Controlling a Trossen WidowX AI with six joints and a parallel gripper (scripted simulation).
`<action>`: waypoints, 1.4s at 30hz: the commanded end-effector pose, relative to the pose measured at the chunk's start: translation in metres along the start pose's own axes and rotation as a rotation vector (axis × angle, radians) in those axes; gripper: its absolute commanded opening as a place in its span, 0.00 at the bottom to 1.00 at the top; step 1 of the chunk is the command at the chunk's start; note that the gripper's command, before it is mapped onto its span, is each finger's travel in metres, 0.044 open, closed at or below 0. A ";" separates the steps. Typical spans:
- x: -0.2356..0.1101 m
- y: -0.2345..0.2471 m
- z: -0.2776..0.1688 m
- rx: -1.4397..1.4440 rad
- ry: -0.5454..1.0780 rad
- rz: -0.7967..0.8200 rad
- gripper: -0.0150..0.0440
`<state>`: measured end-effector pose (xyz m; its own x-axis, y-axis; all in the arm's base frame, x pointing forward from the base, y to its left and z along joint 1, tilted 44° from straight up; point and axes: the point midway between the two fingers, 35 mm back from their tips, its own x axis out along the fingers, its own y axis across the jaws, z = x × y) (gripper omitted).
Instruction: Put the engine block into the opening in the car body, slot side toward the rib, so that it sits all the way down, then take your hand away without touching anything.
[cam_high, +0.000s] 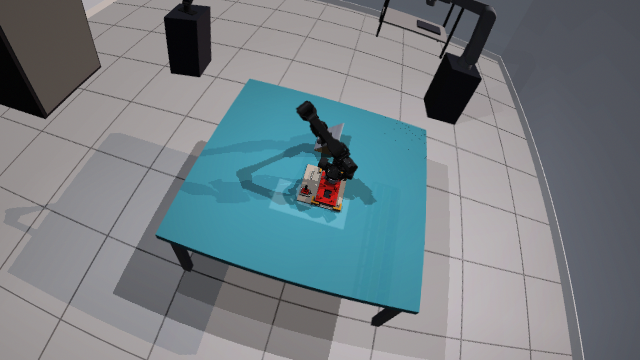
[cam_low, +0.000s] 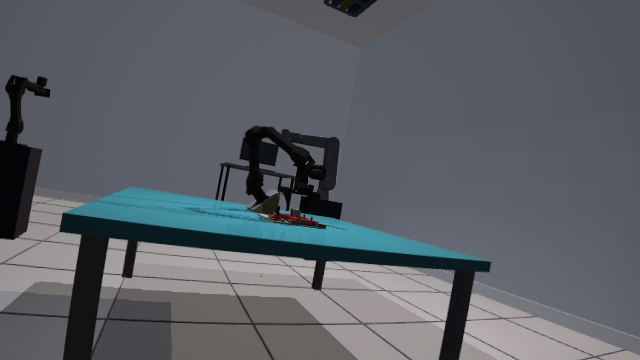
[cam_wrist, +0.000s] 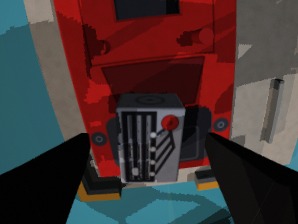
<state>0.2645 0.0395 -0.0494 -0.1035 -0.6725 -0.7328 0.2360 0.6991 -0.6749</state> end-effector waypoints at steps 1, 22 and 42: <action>0.002 -0.001 -0.001 -0.005 -0.001 -0.004 0.69; -0.011 0.001 0.005 -0.039 -0.023 0.019 0.25; -0.068 0.005 0.003 -0.024 -0.009 0.014 0.25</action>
<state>0.2744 0.0792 -0.0107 -0.0934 -0.6686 -0.7378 0.2062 0.7119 -0.6713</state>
